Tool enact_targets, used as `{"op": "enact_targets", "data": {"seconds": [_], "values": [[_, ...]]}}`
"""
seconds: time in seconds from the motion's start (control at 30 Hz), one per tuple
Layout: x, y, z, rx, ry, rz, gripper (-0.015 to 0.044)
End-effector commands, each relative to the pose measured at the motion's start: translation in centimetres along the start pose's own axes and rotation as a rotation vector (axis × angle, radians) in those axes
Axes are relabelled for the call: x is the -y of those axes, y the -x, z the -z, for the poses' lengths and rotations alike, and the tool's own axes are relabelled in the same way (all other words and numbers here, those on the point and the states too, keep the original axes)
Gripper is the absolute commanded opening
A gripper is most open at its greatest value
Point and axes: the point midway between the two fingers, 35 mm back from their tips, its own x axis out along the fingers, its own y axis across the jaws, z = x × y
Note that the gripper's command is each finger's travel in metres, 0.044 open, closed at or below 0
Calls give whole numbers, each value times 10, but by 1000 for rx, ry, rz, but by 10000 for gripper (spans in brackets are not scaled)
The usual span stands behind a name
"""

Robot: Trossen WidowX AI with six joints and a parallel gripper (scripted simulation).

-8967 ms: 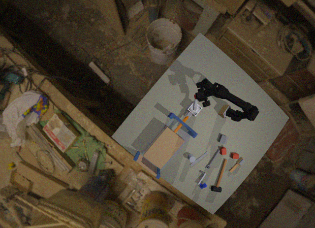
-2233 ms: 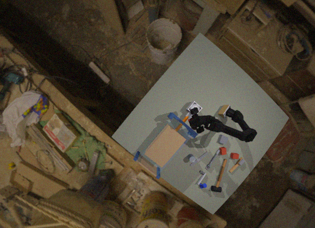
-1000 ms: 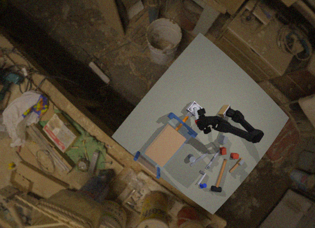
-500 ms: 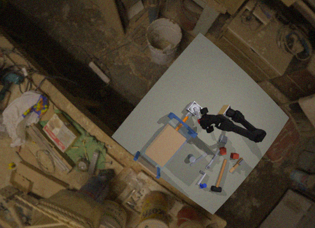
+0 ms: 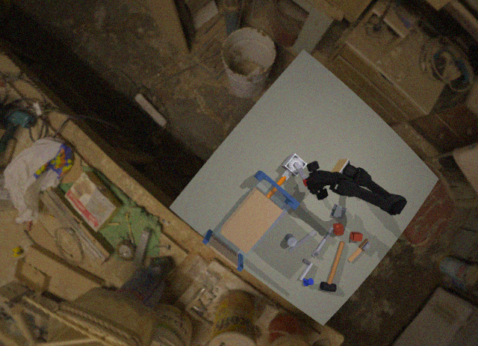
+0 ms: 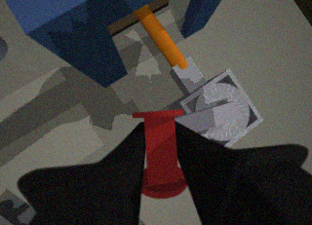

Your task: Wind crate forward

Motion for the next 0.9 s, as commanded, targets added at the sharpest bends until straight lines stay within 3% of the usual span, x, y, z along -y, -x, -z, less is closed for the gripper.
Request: {"op": "enact_targets", "data": {"seconds": [0.0, 0.87], "values": [[6, 3, 16, -24, -24, 13, 0], [28, 17, 44, -26, -26, 16, 0]]}}
